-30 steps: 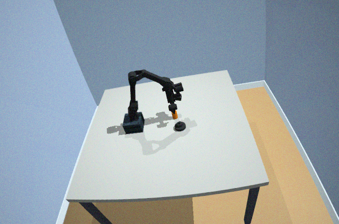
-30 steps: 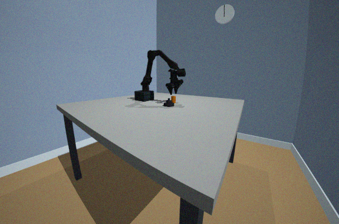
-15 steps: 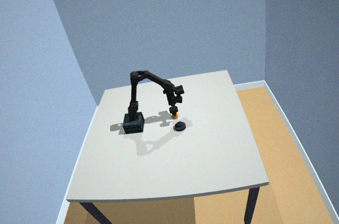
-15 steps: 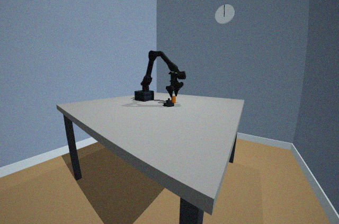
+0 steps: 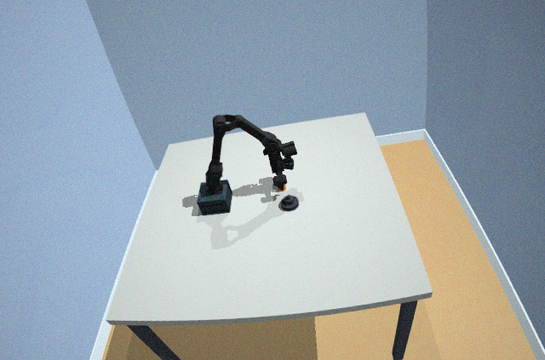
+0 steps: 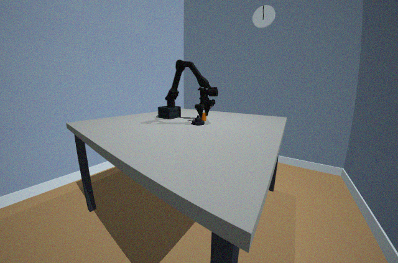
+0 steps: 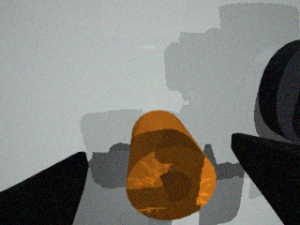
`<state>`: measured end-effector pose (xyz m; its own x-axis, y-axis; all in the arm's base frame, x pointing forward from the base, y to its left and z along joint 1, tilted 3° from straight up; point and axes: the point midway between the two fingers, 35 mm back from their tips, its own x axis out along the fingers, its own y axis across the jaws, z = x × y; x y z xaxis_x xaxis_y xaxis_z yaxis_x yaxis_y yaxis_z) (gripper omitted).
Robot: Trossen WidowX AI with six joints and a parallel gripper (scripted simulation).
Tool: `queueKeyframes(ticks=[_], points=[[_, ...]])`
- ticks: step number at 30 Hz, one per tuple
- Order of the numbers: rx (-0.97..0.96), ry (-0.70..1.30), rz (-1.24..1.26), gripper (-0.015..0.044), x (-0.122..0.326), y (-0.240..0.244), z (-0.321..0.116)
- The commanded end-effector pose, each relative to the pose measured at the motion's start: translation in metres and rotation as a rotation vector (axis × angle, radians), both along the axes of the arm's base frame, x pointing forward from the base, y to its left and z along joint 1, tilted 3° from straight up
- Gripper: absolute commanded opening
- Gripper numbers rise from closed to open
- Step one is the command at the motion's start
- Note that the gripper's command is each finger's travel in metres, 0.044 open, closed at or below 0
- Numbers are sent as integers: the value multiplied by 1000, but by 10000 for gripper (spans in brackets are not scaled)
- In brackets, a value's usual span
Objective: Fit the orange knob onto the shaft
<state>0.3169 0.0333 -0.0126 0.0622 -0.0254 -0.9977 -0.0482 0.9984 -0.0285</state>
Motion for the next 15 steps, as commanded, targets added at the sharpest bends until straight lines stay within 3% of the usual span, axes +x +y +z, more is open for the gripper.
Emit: queueKeyframes(ticks=[1,11,15], points=[[-7,7,3,440,-1,-1,-9],[-7,7,3,440,-2,-2,-22],[-7,7,3,335,-2,-2,-22]])
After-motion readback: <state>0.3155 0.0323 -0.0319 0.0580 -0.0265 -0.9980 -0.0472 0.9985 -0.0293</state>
